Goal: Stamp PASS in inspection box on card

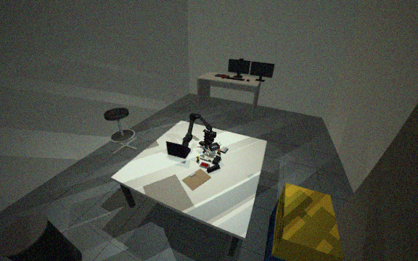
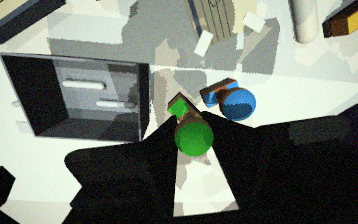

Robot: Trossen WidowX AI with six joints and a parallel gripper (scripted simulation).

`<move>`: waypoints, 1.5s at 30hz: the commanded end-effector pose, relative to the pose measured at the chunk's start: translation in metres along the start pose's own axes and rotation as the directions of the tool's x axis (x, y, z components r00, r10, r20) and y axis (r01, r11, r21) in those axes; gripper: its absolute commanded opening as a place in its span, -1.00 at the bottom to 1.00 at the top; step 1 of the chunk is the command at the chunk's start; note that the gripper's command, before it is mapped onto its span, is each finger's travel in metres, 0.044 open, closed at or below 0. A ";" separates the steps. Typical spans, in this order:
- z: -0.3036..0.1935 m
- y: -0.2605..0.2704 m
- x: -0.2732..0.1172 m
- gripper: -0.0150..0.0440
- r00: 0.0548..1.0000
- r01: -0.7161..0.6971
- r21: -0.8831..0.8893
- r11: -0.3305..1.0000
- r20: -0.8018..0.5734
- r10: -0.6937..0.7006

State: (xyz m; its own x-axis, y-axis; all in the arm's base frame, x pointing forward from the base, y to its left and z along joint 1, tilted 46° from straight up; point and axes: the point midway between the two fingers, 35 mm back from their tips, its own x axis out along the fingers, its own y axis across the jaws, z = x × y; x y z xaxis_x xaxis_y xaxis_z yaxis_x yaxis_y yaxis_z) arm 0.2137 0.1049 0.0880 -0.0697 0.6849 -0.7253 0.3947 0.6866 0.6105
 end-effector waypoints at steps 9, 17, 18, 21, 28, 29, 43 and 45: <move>-0.003 0.001 0.019 -0.49 1.000 -0.005 0.005 1.000 -0.005 0.005; -0.003 0.001 0.021 -0.14 1.000 -0.004 -0.001 1.000 -0.003 0.004; -0.003 0.001 0.021 -0.05 1.000 -0.004 -0.001 1.000 -0.003 0.004; -0.003 0.001 0.021 0.22 1.000 -0.004 -0.001 1.000 -0.003 0.004; 0.002 0.000 0.001 0.39 1.000 0.003 0.001 1.000 0.002 -0.003; 0.004 0.000 -0.014 0.39 1.000 0.007 0.003 1.000 0.004 -0.007; -0.001 -0.004 -0.095 0.39 1.000 -0.002 0.007 1.000 -0.006 0.002; -0.001 -0.004 -0.095 0.39 1.000 -0.002 0.007 1.000 -0.006 0.002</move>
State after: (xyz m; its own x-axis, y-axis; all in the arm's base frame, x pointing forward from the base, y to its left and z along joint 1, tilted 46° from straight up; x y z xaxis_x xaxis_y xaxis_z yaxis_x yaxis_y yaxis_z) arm 0.2177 0.0386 0.1548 -0.0737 0.6894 -0.7207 0.4058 0.6808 0.6097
